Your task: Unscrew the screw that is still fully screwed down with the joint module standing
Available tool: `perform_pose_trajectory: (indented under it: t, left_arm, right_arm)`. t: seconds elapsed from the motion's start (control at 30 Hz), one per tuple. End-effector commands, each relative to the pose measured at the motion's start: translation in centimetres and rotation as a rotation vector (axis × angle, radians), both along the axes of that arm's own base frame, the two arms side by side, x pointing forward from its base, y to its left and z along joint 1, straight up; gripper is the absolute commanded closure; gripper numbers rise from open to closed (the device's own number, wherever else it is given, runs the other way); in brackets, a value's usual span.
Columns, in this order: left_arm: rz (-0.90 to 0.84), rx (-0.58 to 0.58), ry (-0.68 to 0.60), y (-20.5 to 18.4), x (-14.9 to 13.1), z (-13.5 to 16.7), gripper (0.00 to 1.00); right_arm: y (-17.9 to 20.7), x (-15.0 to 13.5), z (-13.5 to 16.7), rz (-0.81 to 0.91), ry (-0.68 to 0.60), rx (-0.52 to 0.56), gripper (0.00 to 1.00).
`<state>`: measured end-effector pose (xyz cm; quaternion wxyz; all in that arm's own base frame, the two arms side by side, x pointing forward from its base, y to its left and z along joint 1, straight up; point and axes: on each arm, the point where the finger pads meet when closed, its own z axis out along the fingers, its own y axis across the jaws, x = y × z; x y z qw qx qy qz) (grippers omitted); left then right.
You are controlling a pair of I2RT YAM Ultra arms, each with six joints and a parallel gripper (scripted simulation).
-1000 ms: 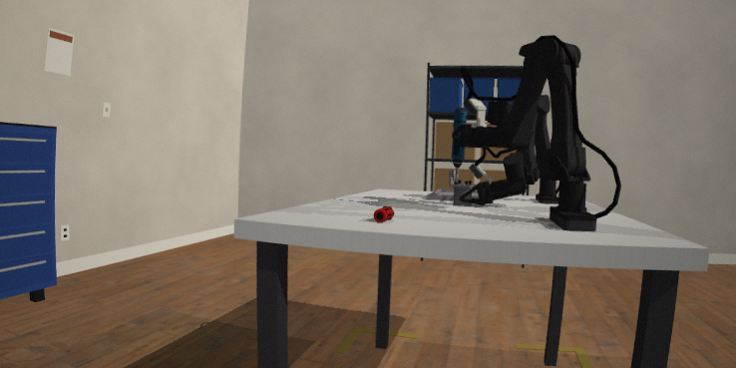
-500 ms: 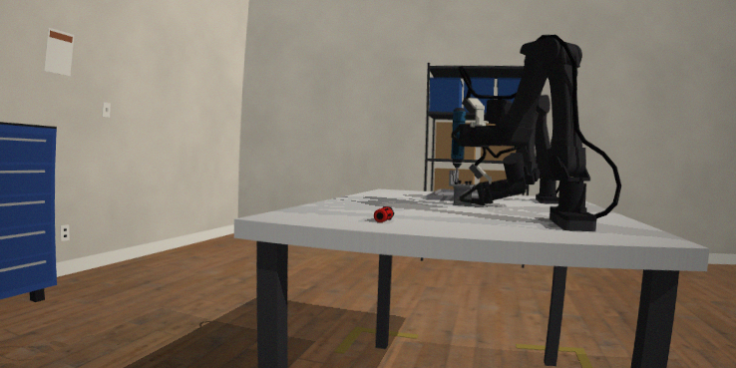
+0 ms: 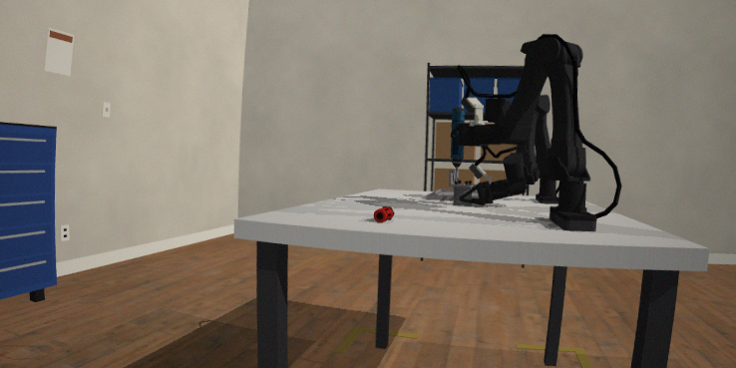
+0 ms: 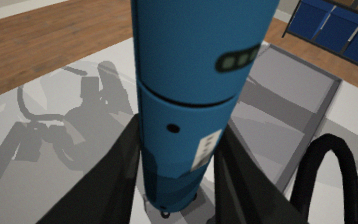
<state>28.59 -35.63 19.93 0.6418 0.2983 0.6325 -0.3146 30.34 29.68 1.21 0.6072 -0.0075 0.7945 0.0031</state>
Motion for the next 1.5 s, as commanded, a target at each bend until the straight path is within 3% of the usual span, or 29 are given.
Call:
perform_pose_trajectory:
  t: [0.0, 0.83, 1.47]
  left_arm:
    - [0.003, -0.018, -0.018, -0.3, 0.6, 0.8, 0.58]
    - [0.000, -0.021, -0.018, -0.1, 0.1, 0.7, 0.58]
    - [0.002, -0.047, -0.038, -0.1, 0.5, 2.5, 0.58]
  right_arm:
    - [0.1, 0.1, 0.4, -0.005, -0.008, 0.011, 0.41]
    - [0.1, 0.1, 0.4, -0.005, -0.008, 0.011, 0.41]
    - [0.1, 0.1, 0.4, -0.005, -0.008, 0.011, 0.41]
